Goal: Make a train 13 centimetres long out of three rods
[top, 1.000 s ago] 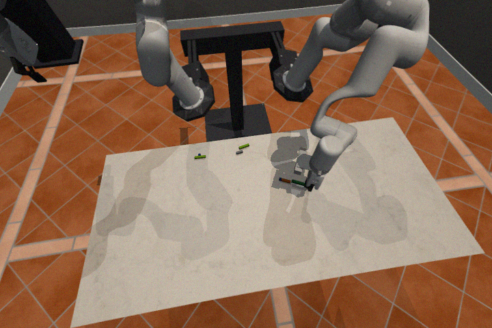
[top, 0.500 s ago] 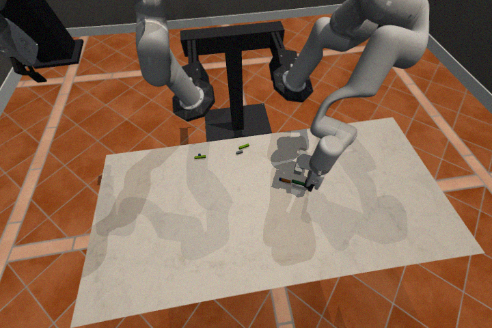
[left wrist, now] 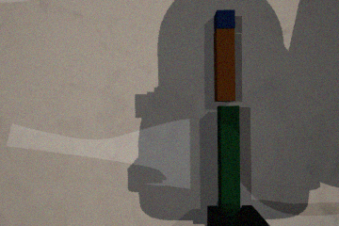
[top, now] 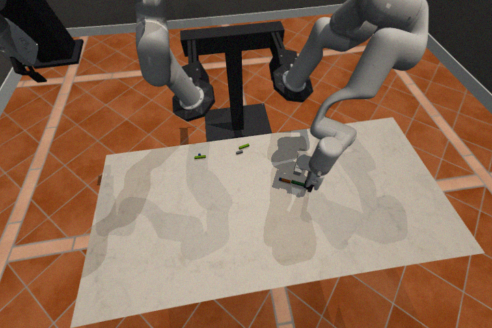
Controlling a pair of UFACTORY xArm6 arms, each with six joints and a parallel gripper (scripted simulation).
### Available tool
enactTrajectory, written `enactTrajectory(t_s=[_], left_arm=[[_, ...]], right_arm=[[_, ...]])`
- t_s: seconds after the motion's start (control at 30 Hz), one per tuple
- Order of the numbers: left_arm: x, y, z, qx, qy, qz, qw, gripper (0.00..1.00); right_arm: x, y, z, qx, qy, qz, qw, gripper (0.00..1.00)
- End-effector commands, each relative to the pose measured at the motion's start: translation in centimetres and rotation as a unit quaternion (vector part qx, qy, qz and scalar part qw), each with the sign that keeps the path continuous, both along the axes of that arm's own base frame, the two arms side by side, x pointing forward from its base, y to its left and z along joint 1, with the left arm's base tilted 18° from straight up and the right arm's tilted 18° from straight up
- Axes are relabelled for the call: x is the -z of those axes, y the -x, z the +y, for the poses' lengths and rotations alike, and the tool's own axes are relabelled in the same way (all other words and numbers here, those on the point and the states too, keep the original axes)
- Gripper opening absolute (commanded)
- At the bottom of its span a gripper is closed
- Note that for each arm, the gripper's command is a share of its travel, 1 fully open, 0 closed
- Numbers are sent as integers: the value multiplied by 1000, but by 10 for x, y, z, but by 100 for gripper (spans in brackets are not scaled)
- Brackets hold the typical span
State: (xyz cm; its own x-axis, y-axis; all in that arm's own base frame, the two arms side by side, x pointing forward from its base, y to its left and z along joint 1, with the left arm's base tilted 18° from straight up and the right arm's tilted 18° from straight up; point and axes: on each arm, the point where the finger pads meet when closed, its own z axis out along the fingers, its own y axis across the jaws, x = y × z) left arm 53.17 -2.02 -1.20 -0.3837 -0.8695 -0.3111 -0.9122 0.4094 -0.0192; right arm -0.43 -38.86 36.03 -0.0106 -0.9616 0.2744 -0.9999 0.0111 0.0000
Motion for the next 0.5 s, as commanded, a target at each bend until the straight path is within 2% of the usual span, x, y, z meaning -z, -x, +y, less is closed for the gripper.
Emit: enactTrajectory(t_s=[0.0,0.47], left_arm=[[0,-2,0,0,0,-2,1000,6],[3,-2,1,0,0,-2,1000,6]], right_arm=[[-1,0,0,0,2,0,1000,100],[-1,0,0,0,2,0,1000,100]])
